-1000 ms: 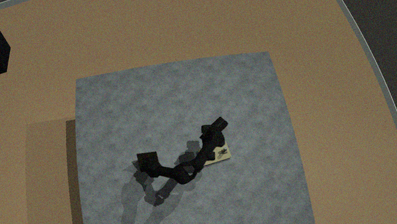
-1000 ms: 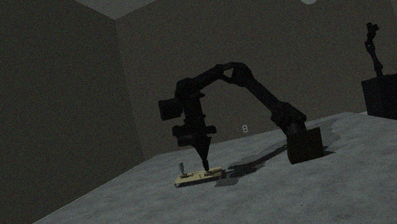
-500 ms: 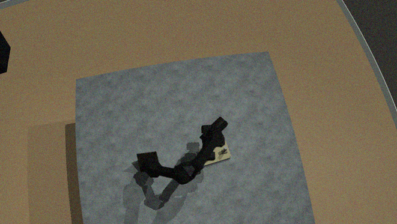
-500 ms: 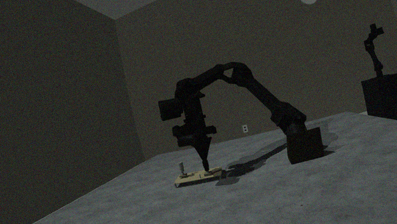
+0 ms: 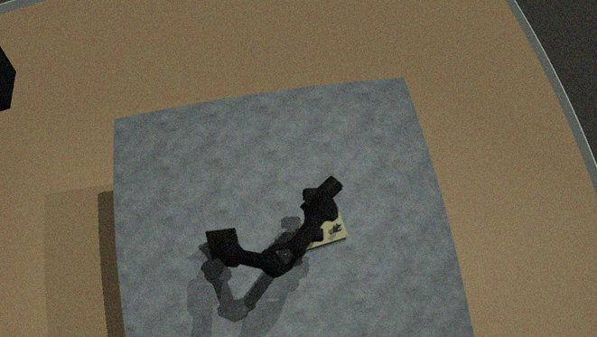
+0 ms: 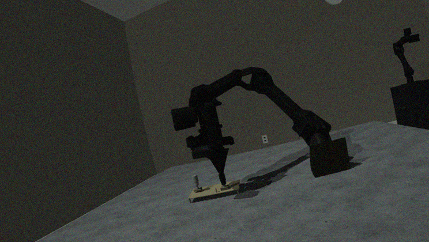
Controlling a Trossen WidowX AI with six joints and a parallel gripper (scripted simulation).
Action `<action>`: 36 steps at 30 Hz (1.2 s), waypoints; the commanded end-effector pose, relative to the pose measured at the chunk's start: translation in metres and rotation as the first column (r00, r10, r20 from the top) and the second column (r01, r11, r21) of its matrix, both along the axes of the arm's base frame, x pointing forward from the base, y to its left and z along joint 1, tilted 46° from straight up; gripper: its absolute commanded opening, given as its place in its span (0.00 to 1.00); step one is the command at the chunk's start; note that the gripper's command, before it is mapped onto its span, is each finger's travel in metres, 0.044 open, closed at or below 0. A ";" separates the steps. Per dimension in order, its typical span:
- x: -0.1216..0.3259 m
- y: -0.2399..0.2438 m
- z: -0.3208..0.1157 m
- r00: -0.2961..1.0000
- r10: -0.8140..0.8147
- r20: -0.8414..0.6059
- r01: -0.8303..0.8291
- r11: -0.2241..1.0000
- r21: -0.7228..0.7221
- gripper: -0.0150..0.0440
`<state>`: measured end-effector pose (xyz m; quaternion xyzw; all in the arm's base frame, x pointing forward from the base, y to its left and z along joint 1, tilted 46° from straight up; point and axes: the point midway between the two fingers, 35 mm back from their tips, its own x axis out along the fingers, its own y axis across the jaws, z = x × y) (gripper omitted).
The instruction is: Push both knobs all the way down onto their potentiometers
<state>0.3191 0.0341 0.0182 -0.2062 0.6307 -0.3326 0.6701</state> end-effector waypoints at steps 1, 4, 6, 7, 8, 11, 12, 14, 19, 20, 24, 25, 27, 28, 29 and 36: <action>0.001 -0.007 -0.004 1.000 -0.017 0.000 0.017 1.000 -0.003 0.25; 0.002 -0.004 -0.002 1.000 -0.016 0.000 0.016 1.000 -0.002 0.25; 0.002 -0.002 0.000 1.000 -0.016 0.000 0.016 1.000 -0.002 0.25; 0.002 -0.001 0.001 1.000 -0.016 0.000 0.016 1.000 -0.002 0.25; 0.002 0.000 0.002 1.000 -0.016 0.000 0.016 1.000 -0.002 0.25; 0.002 0.003 0.005 1.000 -0.016 0.000 0.016 1.000 -0.002 0.25; 0.002 0.004 0.006 1.000 -0.016 0.000 0.016 1.000 -0.002 0.25; 0.002 0.007 0.009 1.000 -0.016 -0.001 0.016 1.000 -0.002 0.25; 0.002 0.012 0.014 1.000 -0.016 -0.001 0.016 1.000 -0.002 0.25; 0.002 0.013 0.015 1.000 -0.016 -0.001 0.016 1.000 -0.002 0.25; 0.002 0.009 0.012 1.000 -0.012 0.000 0.012 1.000 -0.003 0.43; 0.002 0.009 0.012 1.000 -0.012 0.000 0.012 1.000 -0.003 0.48; 0.002 0.009 0.012 1.000 -0.012 0.000 0.012 1.000 -0.003 0.57; 0.002 0.009 0.012 1.000 -0.012 0.000 0.012 1.000 -0.003 0.61; 0.002 0.009 0.012 1.000 -0.012 0.000 0.012 1.000 -0.002 0.57; 0.005 0.020 0.009 0.999 0.040 -0.004 -0.040 0.998 0.041 0.25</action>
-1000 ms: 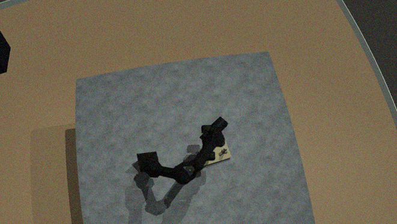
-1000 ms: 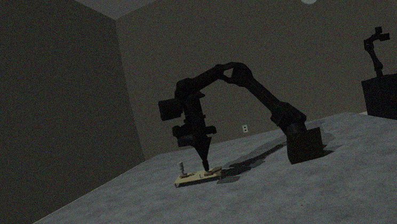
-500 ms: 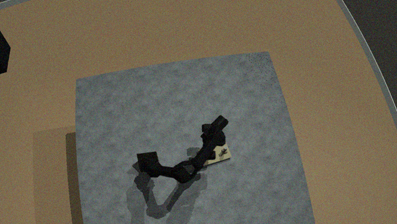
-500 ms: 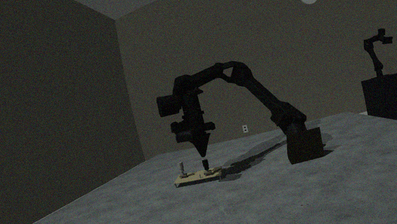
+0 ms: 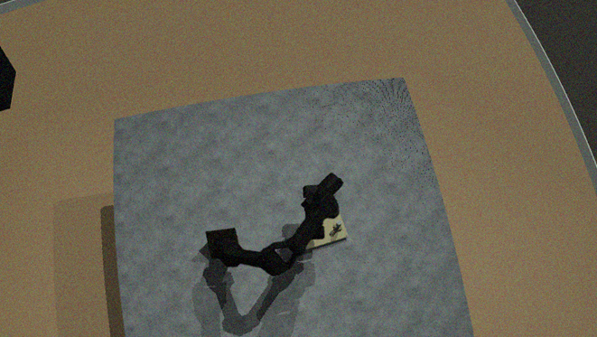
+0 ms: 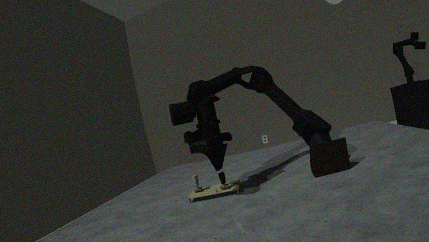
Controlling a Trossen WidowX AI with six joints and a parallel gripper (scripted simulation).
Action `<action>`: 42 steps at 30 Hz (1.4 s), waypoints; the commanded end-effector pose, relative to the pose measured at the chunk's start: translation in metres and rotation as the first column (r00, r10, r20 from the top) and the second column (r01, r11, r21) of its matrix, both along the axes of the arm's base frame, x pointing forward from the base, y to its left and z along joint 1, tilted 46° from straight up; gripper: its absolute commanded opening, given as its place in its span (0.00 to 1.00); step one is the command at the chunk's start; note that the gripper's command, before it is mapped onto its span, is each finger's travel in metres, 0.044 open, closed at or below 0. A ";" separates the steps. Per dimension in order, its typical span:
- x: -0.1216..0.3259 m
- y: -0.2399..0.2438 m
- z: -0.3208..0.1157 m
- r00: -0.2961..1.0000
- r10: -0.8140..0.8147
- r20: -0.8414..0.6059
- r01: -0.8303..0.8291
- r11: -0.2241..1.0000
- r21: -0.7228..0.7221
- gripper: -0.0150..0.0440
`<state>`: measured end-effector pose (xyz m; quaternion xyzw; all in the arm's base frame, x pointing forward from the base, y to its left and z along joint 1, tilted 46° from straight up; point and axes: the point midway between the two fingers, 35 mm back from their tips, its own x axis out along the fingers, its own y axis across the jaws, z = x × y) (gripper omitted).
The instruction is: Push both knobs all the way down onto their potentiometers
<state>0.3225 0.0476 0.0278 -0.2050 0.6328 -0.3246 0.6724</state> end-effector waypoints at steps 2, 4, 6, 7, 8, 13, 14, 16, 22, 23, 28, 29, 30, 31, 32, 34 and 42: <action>0.007 0.007 0.001 1.000 0.027 -0.002 -0.027 0.999 0.025 0.25; 0.022 0.006 0.005 1.000 0.019 0.000 -0.019 1.000 0.018 0.25; 0.038 0.005 0.009 1.000 0.009 0.001 -0.009 1.000 0.011 0.25; 0.046 0.004 0.012 1.000 0.004 0.002 -0.004 1.000 0.008 0.25; 0.054 0.002 0.014 1.000 0.000 0.003 0.000 1.000 0.004 0.25; 0.087 -0.007 0.023 1.000 -0.023 0.006 0.023 1.000 -0.014 0.25; 0.090 -0.009 0.024 1.000 -0.026 0.006 0.026 1.000 -0.016 0.25; 0.091 -0.009 0.025 1.000 -0.026 0.006 0.026 1.000 -0.016 0.25; 0.091 -0.007 0.026 1.000 -0.026 0.006 0.026 1.000 -0.016 0.25; 0.091 -0.008 0.026 1.000 -0.026 0.006 0.026 1.000 -0.016 0.25; 0.091 -0.013 0.021 1.000 -0.026 0.006 0.026 1.000 -0.016 0.25; 0.091 -0.014 0.020 1.000 -0.026 0.006 0.026 1.000 -0.016 0.25; 0.091 -0.015 0.018 1.000 -0.026 0.006 0.026 1.000 -0.017 0.25; 0.091 -0.017 0.017 1.000 -0.026 0.006 0.026 1.000 -0.017 0.25; 0.091 -0.018 0.016 1.000 -0.026 0.006 0.026 1.000 -0.017 0.25; 0.091 -0.020 0.014 1.000 -0.026 0.006 0.026 1.000 -0.017 0.25; 0.090 -0.021 0.013 1.000 -0.026 0.006 0.026 1.000 -0.017 0.25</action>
